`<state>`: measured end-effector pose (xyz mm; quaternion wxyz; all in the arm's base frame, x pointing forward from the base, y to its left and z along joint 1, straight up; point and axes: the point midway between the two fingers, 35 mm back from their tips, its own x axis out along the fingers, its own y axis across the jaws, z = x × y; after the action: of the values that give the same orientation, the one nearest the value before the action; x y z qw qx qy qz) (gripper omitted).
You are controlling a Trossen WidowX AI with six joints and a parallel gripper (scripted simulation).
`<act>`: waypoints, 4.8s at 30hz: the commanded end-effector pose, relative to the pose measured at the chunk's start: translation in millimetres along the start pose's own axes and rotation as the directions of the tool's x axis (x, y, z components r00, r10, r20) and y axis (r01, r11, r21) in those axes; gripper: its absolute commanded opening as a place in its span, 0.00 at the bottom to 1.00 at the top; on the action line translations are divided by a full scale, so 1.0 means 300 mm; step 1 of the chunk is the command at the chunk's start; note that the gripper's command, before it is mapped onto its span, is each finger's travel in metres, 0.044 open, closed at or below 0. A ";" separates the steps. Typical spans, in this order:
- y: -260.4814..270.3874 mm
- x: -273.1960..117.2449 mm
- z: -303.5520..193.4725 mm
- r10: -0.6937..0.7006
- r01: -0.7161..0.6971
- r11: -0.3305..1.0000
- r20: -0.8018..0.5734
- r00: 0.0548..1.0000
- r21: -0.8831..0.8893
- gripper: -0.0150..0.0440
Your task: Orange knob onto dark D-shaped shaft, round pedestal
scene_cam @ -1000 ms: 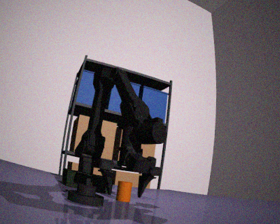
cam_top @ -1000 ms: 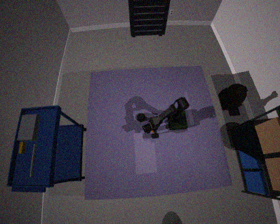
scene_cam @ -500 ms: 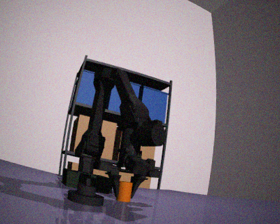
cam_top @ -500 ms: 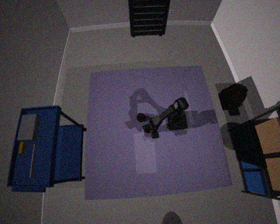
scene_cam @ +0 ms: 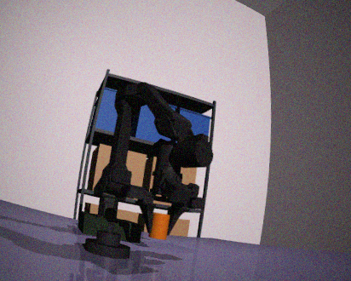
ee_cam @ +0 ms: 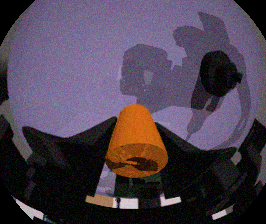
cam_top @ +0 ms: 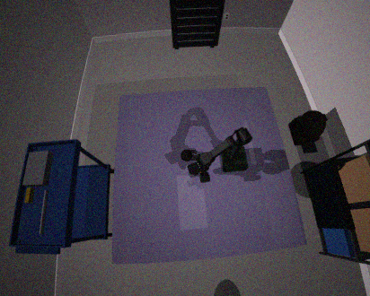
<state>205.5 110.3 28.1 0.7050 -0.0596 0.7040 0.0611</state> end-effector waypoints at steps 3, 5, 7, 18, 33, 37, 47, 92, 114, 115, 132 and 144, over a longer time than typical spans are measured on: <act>0.007 -0.129 0.016 0.004 -0.004 1.000 0.018 1.000 0.005 0.25; 0.007 -0.170 0.013 0.004 -0.004 1.000 0.018 1.000 0.005 0.25; 0.006 -0.210 0.008 0.004 -0.004 1.000 0.018 1.000 0.005 0.25; -0.002 -0.342 -0.022 0.004 -0.004 1.000 0.017 1.000 0.005 0.25; -0.072 -0.315 0.071 0.001 -0.002 1.000 0.022 1.000 0.013 0.25; -0.097 -0.306 0.096 0.000 0.000 1.000 0.025 1.000 0.020 0.25; -0.164 -0.282 0.159 -0.002 0.002 1.000 0.026 1.000 0.018 0.25; -0.466 -0.116 0.319 -0.008 0.008 1.000 0.024 1.000 0.005 0.25; -0.470 -0.091 0.325 -0.008 0.008 1.000 0.024 1.000 0.009 0.25; -0.470 -0.091 0.325 -0.008 0.008 1.000 0.024 1.000 0.009 0.25; -0.467 -0.107 0.329 -0.008 0.013 0.980 0.024 1.000 -0.199 0.25; -0.467 -0.092 0.324 -0.008 0.013 0.980 0.024 1.000 -0.199 0.25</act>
<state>325.8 -11.1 56.6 0.7044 -0.1297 0.6863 0.1266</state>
